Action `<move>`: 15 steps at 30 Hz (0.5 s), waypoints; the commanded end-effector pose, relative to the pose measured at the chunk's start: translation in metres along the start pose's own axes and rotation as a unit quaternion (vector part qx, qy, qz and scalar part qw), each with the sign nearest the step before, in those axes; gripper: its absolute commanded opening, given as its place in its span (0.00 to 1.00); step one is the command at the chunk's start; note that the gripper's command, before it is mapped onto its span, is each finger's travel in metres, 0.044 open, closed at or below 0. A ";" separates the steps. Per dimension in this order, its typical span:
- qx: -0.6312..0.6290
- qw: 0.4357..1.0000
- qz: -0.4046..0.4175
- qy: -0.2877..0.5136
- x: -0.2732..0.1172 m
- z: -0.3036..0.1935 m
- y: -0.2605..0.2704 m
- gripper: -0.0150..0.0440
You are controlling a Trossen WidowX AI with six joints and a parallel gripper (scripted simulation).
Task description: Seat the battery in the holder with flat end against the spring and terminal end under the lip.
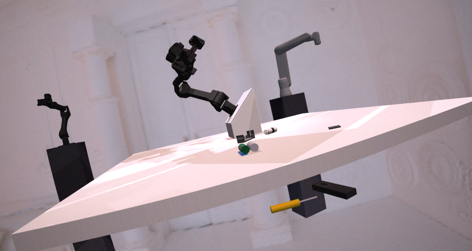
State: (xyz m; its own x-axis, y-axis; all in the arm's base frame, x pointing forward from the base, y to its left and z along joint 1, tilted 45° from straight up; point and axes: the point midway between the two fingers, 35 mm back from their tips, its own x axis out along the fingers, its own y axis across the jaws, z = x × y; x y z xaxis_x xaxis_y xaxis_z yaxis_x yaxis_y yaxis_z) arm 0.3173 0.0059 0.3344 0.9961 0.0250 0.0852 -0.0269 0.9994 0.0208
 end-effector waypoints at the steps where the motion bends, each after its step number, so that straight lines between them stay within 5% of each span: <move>1: -0.004 1.000 -0.001 0.005 0.002 -0.003 0.000 0.89; 6: -0.112 0.982 -0.023 0.151 0.036 -0.074 -0.007 0.67; 15: -0.356 0.825 0.034 0.437 0.048 -0.228 -0.017 0.66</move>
State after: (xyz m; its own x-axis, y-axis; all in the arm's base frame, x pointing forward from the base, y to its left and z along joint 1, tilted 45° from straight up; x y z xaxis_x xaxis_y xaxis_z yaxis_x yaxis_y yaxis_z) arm 0.3845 -0.0021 0.1571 0.8055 -0.1574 -0.5713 -0.1830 0.8508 -0.4925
